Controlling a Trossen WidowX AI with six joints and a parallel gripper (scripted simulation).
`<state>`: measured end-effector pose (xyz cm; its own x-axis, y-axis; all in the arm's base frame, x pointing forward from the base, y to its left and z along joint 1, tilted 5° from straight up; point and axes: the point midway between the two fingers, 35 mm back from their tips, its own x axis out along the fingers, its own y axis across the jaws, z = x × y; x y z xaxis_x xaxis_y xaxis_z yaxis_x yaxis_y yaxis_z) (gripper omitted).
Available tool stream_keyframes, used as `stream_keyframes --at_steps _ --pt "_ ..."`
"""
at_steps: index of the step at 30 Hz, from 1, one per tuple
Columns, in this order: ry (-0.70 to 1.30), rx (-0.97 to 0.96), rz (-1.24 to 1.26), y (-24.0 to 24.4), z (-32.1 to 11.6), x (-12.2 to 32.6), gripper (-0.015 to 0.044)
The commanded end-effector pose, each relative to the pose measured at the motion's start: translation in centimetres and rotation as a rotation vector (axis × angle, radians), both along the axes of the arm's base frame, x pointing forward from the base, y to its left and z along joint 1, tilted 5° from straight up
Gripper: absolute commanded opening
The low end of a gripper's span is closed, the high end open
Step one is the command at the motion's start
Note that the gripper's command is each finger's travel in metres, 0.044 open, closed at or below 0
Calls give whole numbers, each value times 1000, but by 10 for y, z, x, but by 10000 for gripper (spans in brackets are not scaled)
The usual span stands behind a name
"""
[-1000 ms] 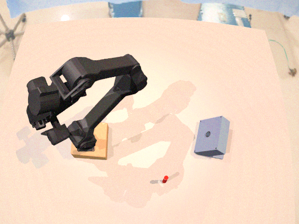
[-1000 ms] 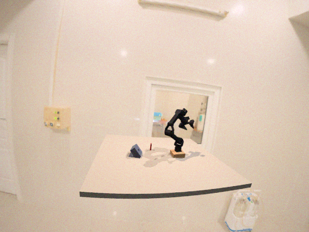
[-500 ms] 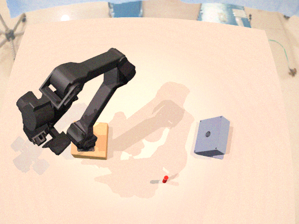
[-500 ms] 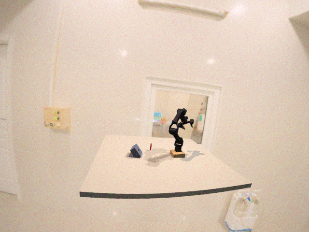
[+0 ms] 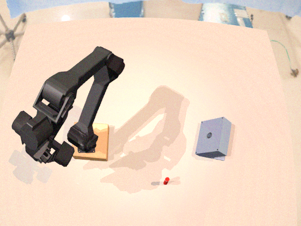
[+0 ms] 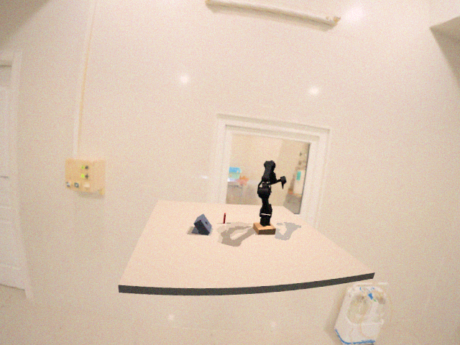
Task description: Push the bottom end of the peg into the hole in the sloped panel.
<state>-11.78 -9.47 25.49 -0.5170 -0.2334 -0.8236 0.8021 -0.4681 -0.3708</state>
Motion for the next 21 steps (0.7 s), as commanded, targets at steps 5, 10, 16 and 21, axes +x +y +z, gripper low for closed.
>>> stream_keyframes --at_steps 5,10,16,21 --pt "-23 30 156 -26 -3 8 440" --pt "-35 49 243 -41 -6 14 440" --pt "-49 73 347 -57 -10 24 440" --pt "-55 92 433 -69 -13 33 440"
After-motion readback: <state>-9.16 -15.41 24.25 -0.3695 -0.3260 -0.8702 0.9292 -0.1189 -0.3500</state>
